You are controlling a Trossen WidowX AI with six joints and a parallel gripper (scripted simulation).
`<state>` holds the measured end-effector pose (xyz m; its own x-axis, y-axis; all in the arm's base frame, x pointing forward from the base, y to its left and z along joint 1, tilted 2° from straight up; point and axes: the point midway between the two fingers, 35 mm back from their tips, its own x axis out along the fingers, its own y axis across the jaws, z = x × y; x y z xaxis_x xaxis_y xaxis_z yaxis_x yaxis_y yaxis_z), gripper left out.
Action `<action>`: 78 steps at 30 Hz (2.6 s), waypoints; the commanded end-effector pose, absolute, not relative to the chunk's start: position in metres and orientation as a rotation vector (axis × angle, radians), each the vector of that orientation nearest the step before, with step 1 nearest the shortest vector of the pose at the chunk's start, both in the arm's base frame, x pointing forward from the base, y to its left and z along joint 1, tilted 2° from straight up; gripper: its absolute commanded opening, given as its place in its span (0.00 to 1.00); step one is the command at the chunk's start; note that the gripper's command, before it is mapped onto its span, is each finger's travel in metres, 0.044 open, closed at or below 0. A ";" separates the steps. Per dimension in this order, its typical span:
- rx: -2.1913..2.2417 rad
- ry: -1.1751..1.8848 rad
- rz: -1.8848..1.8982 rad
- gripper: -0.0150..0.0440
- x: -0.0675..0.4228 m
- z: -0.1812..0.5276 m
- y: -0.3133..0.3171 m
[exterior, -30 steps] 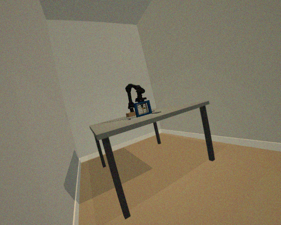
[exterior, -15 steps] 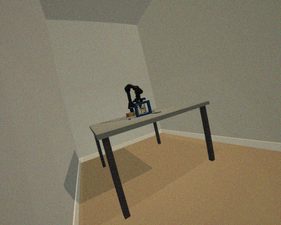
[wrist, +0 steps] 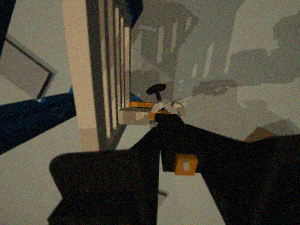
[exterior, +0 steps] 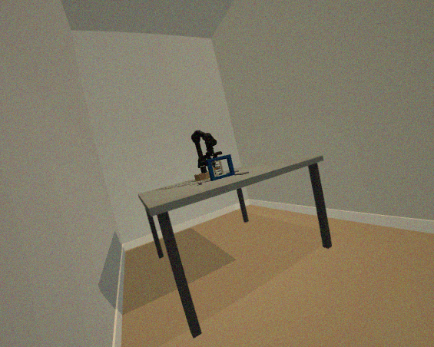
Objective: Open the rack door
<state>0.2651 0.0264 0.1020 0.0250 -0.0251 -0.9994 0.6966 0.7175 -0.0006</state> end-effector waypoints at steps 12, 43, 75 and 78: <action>0.406 1.489 -0.434 0.27 0.253 0.102 0.000; 0.072 1.533 -0.120 0.27 0.246 0.103 -0.056; -0.237 1.532 0.171 0.27 0.259 0.106 -0.108; -0.237 1.532 0.171 0.27 0.259 0.106 -0.108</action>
<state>0.2583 -0.1078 0.1058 0.0371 -0.0398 -0.9985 -0.2463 0.9680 -0.0477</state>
